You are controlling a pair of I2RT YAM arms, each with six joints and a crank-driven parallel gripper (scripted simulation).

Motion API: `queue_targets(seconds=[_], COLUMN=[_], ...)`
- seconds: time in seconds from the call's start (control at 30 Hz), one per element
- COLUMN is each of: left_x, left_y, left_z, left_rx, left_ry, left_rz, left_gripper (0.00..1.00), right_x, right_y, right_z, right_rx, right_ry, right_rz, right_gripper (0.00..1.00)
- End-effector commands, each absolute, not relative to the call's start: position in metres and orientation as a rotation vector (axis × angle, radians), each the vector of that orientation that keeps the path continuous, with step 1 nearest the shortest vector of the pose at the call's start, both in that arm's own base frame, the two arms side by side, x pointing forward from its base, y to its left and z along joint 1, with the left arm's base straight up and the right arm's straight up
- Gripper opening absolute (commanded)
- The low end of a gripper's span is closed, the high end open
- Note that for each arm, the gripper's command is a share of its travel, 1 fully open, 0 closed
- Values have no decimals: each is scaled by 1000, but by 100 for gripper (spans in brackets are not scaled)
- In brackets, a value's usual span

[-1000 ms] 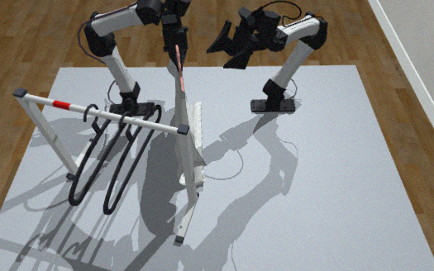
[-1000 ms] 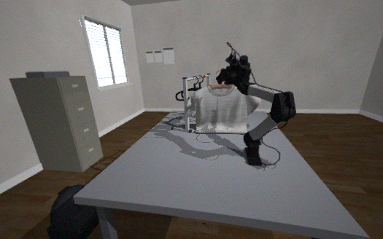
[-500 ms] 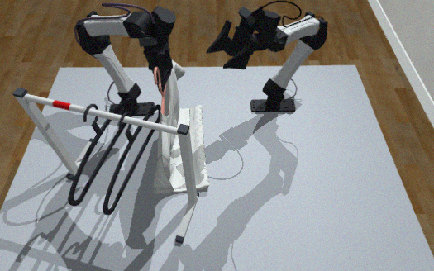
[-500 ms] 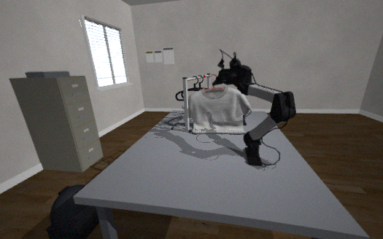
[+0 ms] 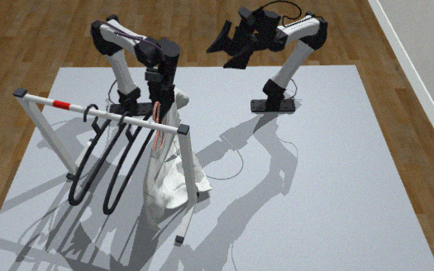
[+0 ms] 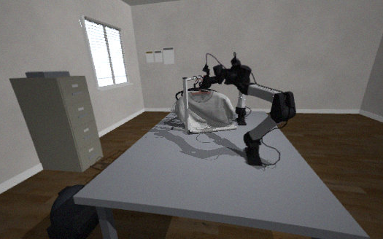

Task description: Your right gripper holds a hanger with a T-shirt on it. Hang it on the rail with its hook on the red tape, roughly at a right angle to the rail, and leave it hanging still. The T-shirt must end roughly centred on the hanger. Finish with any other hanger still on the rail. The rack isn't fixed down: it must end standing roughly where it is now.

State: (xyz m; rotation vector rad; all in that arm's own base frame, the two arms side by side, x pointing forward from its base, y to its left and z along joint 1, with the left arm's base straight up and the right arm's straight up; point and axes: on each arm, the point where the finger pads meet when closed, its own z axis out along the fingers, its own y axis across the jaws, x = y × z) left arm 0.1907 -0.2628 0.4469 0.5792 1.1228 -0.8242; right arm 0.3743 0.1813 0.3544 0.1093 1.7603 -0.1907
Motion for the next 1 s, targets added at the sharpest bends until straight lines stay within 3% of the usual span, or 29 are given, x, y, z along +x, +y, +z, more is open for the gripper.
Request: queue_targets(seconds=[0.0, 0.63, 0.97], left_x=[187, 187, 187], left_y=[-258, -258, -258], left_z=[473, 473, 473], left_rx=[541, 541, 541], left_ry=[1055, 1054, 1054], left_rz=[-831, -831, -831], left_gripper=[100, 100, 100], right_x=[391, 404, 399], right_y=[189, 184, 177], right_z=[399, 396, 441], right_rx=[151, 164, 198], right_ry=[1641, 1652, 1591], right_rz=[-91, -129, -81], right_gripper=[2, 2, 2])
